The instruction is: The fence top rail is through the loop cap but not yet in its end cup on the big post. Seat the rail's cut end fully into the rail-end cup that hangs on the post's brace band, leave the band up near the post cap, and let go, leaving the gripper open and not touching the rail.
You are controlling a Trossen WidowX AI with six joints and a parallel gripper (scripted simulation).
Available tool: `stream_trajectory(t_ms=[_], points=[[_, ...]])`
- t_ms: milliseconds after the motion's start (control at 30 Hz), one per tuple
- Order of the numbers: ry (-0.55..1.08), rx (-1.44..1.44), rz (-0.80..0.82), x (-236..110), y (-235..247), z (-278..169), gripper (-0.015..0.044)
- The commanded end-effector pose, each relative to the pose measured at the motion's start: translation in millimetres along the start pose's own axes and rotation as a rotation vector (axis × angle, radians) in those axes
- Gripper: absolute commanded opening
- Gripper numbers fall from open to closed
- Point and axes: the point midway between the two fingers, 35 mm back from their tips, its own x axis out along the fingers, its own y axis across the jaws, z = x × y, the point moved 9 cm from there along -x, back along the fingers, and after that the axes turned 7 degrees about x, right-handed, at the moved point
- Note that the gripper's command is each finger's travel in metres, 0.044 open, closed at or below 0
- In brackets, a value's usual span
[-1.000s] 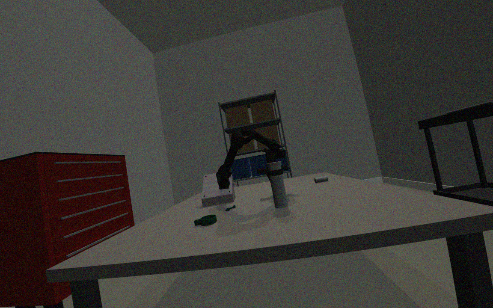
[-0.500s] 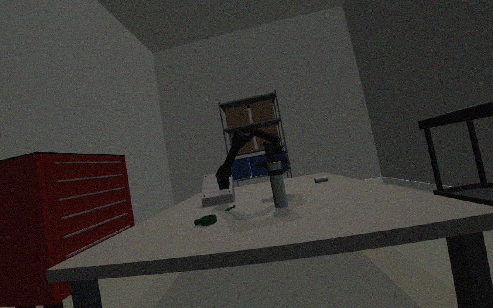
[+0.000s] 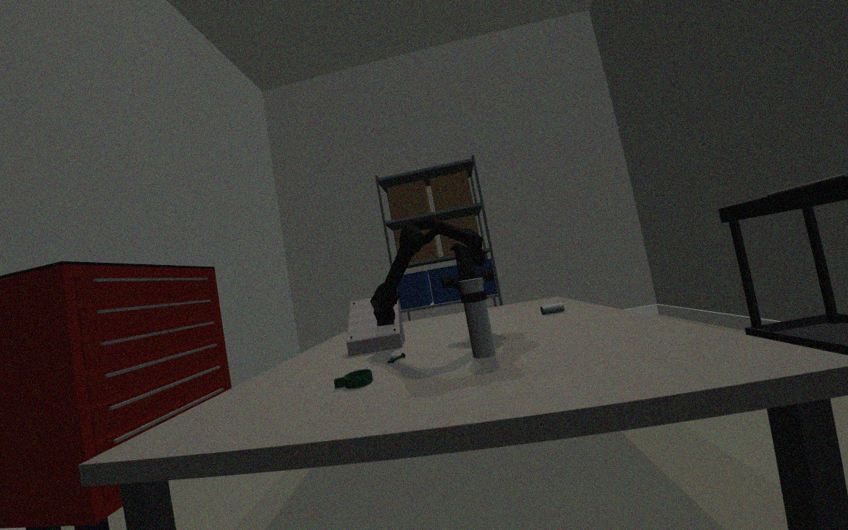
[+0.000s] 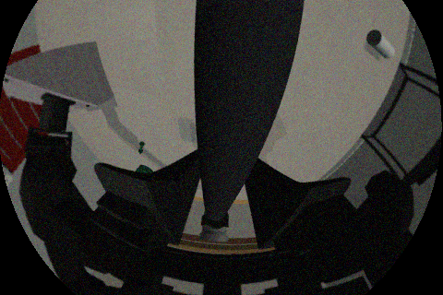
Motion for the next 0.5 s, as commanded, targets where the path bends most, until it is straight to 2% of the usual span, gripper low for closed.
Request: stream_trajectory(t_ms=[0,467], points=[[-0.002,0.001,0.0,-1.2,-1.0,-0.7,0.0],[-0.006,0.0,-0.004,-6.1,-5.4,-6.6,0.0]])
